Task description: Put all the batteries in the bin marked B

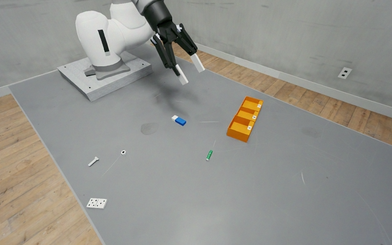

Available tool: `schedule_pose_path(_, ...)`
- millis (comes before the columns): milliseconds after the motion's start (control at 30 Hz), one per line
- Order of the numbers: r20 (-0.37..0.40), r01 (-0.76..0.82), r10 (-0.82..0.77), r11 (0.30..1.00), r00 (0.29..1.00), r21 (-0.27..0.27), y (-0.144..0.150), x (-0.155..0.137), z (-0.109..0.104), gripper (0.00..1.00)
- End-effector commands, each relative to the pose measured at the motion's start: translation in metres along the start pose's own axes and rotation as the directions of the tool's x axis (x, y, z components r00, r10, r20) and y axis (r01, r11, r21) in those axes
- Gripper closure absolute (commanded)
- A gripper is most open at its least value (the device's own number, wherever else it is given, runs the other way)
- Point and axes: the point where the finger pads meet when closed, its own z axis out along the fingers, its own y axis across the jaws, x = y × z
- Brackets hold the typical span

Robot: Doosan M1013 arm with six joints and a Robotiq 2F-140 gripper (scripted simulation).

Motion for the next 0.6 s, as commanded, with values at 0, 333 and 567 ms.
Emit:
schedule_pose_path(0,-0.004,0.0,0.0,1.0,1.0,0.005,0.0,-0.01,0.015,0.85)
schedule_pose_path(333,0.225,-0.025,0.017,0.999,0.974,0.031,-0.002,-0.048,0.001,0.85)
schedule_pose_path(567,0.388,-0.047,0.037,0.999,0.921,0.017,0.008,-0.083,-0.022,0.85)
